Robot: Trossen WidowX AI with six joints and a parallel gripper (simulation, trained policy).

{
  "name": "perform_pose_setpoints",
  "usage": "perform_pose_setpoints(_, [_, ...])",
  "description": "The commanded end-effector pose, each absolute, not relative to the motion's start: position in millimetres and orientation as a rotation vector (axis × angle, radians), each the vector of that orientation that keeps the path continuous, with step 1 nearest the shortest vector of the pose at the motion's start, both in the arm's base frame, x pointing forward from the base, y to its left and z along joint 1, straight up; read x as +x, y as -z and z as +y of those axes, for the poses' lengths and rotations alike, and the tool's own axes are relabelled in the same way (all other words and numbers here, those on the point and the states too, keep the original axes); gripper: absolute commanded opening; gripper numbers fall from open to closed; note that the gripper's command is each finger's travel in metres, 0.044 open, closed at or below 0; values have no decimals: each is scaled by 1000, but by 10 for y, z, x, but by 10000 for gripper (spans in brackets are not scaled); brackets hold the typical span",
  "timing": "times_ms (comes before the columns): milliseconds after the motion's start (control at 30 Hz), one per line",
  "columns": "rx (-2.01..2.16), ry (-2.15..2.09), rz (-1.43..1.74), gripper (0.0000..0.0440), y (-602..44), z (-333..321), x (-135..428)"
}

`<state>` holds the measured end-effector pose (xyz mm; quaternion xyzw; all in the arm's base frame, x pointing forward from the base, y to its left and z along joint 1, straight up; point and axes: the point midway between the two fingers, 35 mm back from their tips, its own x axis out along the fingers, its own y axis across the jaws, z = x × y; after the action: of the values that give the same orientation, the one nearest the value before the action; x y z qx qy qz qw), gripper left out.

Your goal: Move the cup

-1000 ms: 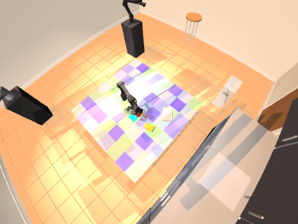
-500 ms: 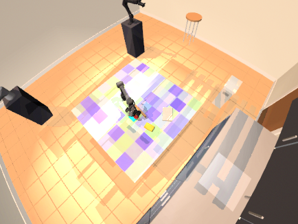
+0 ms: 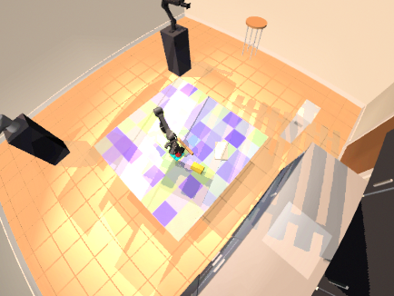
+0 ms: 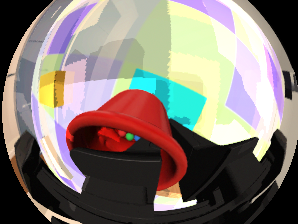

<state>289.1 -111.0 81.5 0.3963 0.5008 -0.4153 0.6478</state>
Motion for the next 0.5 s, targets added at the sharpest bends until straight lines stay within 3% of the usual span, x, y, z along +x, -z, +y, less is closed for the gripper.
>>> perform_pose_setpoints(0, [904,963,1145,22,-719,-1109,2791])
perform_pose_setpoints(167, [916,975,1138,69,-657,-1137,2736])
perform_pose_setpoints(300, [938,965,1089,163,-711,-1187,2776])
perform_pose_setpoints(467, [956,943,1049,182,-796,-1207,2782])
